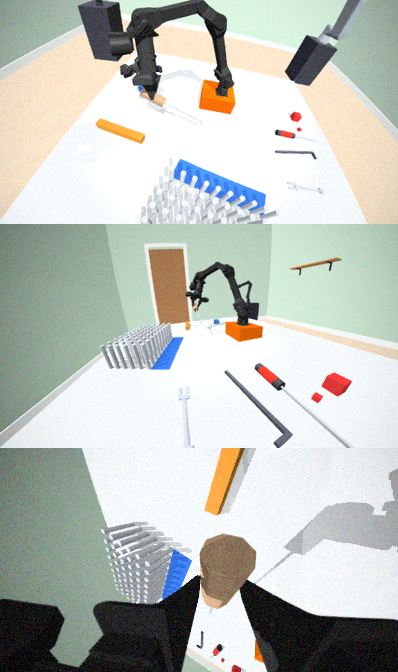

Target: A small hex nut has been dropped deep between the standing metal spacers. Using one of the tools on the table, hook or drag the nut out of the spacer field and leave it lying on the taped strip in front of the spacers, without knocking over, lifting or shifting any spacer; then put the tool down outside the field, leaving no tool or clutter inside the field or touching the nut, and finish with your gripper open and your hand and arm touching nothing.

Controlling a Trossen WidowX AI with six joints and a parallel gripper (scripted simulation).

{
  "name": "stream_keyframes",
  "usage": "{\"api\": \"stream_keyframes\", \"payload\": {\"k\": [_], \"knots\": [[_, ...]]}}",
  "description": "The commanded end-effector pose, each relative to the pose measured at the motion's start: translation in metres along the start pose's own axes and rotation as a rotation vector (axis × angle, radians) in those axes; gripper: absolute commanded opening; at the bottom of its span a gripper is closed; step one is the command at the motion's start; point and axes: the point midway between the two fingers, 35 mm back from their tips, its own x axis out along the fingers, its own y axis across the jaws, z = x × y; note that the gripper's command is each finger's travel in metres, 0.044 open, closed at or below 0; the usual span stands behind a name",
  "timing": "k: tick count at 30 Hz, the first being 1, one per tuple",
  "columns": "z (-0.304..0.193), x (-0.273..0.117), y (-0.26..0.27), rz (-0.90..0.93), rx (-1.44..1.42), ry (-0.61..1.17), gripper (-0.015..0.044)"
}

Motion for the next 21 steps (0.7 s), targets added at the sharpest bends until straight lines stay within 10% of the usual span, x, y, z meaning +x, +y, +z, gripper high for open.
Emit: {"api": "stream_keyframes", "payload": {"k": [1,21], "knots": [[-0.012,0.003,0.011,-0.035,-0.151,-0.010,0.0000],[-0.066,0.027,0.050,-0.171,-0.821,0.003,0.0000]]}}
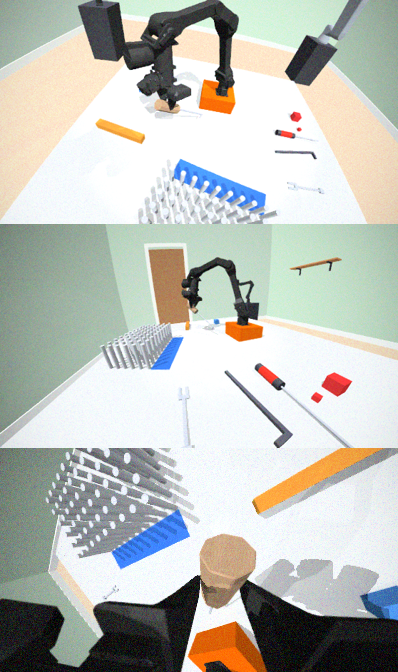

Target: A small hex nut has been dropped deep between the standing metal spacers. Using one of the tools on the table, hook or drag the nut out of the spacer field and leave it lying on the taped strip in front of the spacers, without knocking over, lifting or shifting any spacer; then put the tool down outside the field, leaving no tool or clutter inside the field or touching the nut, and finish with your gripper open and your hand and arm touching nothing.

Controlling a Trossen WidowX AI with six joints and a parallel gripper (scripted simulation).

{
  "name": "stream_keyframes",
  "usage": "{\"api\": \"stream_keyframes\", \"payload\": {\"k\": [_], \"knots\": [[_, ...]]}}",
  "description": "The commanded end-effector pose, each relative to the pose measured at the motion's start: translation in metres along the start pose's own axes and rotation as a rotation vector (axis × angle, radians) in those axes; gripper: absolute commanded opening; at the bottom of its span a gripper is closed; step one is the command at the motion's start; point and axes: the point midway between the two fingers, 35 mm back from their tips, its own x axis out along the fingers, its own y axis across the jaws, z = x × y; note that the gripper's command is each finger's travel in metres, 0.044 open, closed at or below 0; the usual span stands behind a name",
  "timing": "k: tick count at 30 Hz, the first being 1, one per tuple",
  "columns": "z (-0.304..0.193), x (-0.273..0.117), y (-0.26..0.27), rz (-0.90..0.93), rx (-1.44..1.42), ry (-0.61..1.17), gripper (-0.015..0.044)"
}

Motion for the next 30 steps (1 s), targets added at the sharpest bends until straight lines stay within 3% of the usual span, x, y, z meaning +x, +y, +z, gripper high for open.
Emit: {"api": "stream_keyframes", "payload": {"k": [1,30], "knots": [[-0.004,0.001,0.014,-0.030,-0.153,-0.003,0.0000],[-0.045,0.019,0.096,-0.208,-1.130,0.057,0.0000]]}}
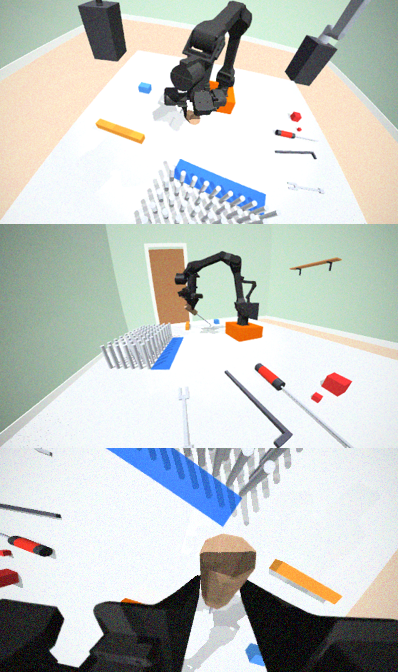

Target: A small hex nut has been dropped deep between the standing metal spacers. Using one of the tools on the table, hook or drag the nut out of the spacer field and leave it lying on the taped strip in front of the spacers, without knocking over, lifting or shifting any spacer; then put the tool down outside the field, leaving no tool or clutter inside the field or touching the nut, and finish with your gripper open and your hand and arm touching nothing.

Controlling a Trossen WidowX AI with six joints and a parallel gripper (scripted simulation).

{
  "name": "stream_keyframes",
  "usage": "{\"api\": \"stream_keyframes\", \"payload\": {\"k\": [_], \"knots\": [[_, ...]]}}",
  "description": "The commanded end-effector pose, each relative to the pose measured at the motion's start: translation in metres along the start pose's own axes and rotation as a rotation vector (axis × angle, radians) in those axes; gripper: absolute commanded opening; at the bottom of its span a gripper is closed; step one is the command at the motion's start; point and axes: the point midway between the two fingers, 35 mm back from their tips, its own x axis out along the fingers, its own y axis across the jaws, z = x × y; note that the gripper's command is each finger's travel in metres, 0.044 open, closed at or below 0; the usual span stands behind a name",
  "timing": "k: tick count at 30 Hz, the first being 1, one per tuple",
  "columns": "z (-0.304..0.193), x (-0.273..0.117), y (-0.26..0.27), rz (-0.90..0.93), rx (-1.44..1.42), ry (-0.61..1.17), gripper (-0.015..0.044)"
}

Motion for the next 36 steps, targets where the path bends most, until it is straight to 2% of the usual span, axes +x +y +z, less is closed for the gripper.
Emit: {"api": "stream_keyframes", "payload": {"k": [1,36], "knots": [[0.006,-0.002,0.013,-0.033,-0.159,0.007,0.0000],[0.031,-0.005,0.112,-0.234,-1.339,0.147,0.0000]]}}
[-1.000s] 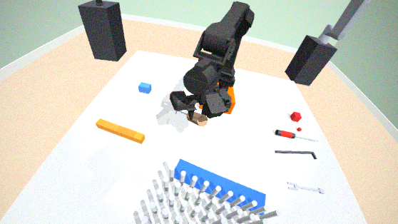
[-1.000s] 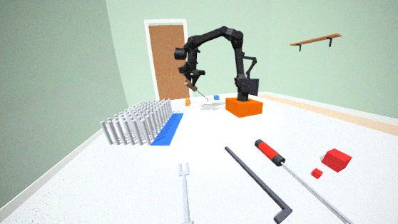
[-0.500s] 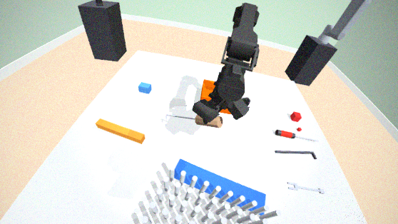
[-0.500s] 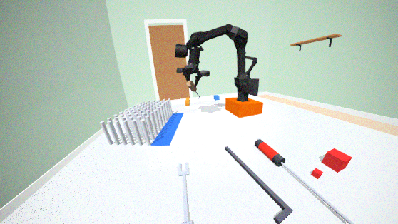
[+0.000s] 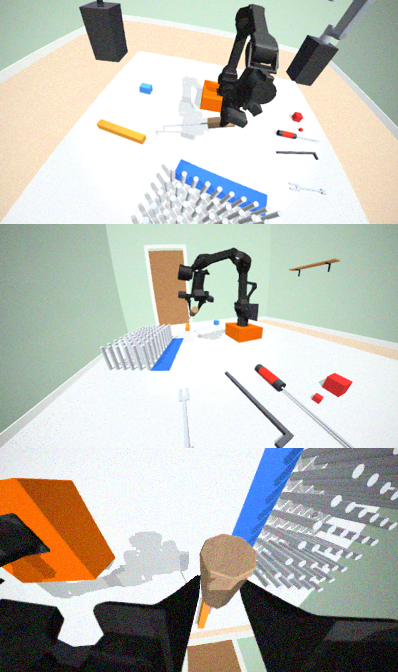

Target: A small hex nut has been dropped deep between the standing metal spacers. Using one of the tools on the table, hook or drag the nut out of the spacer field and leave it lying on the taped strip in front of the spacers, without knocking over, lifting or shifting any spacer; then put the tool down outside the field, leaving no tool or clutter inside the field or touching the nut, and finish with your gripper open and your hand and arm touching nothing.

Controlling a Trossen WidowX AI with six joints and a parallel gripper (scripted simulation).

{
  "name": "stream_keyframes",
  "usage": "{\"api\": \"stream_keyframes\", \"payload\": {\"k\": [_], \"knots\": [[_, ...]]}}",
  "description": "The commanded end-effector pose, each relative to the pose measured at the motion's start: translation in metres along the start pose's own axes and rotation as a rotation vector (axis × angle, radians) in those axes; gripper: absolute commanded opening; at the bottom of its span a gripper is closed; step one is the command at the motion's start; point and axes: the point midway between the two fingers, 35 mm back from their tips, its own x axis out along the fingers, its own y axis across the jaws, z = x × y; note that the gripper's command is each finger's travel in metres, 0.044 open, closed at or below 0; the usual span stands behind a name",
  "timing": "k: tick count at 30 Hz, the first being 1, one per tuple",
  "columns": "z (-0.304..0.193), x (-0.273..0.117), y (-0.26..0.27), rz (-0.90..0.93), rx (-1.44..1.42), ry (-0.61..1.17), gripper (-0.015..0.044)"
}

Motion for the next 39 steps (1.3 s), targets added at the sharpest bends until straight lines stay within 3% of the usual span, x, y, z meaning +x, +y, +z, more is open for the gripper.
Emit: {"api": "stream_keyframes", "payload": {"k": [1,39], "knots": [[0.011,-0.005,0.002,-0.032,-0.155,0.028,0.0000],[0.095,-0.035,0.043,-0.187,-1.393,0.318,0.0000]]}}
